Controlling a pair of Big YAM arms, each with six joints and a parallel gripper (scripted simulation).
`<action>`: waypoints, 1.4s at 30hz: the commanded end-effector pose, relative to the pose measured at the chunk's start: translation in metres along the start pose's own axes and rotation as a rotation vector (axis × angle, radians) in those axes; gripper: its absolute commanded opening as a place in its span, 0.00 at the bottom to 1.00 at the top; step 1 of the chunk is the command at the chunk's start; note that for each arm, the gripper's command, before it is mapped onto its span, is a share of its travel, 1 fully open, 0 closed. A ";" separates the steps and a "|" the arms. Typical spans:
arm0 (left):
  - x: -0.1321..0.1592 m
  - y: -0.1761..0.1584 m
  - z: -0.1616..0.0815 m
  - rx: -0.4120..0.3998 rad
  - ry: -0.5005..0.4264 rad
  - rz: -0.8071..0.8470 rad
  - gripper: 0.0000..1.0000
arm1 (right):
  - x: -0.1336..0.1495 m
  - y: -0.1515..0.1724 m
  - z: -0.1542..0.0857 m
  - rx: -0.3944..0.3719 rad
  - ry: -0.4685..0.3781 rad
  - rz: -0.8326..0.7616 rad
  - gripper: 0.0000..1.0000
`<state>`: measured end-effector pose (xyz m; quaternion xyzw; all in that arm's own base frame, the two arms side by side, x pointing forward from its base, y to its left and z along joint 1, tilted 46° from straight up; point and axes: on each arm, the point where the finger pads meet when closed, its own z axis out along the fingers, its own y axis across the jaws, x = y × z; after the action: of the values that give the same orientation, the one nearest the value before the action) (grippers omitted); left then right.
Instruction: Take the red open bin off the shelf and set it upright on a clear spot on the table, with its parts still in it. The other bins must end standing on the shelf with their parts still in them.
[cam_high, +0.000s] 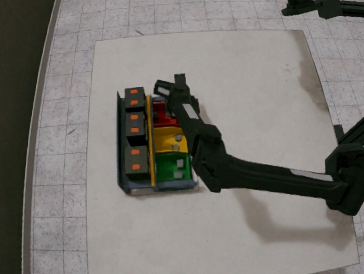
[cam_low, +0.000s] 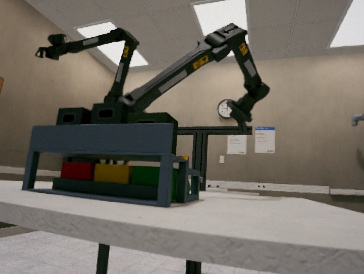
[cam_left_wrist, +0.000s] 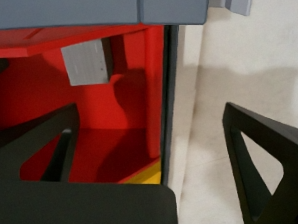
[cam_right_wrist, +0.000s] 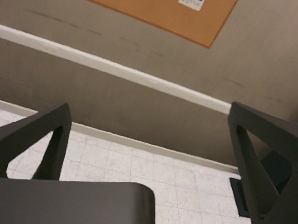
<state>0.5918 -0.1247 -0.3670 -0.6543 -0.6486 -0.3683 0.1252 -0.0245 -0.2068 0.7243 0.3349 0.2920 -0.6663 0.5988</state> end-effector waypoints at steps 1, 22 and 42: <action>0.001 -0.001 0.009 0.007 -0.003 0.002 0.90 | -0.039 -0.002 -0.006 0.005 -0.056 -0.019 1.00; 0.002 -0.010 0.010 0.014 0.000 0.012 0.90 | -0.039 -0.002 -0.006 0.005 -0.056 -0.019 1.00; 0.001 -0.007 0.004 0.007 -0.003 0.009 0.90 | -0.039 -0.002 -0.006 0.005 -0.056 -0.019 1.00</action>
<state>0.5901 -0.1240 -0.3681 -0.6546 -0.6484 -0.3677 0.1258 -0.0245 -0.2068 0.7243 0.3349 0.2920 -0.6663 0.5988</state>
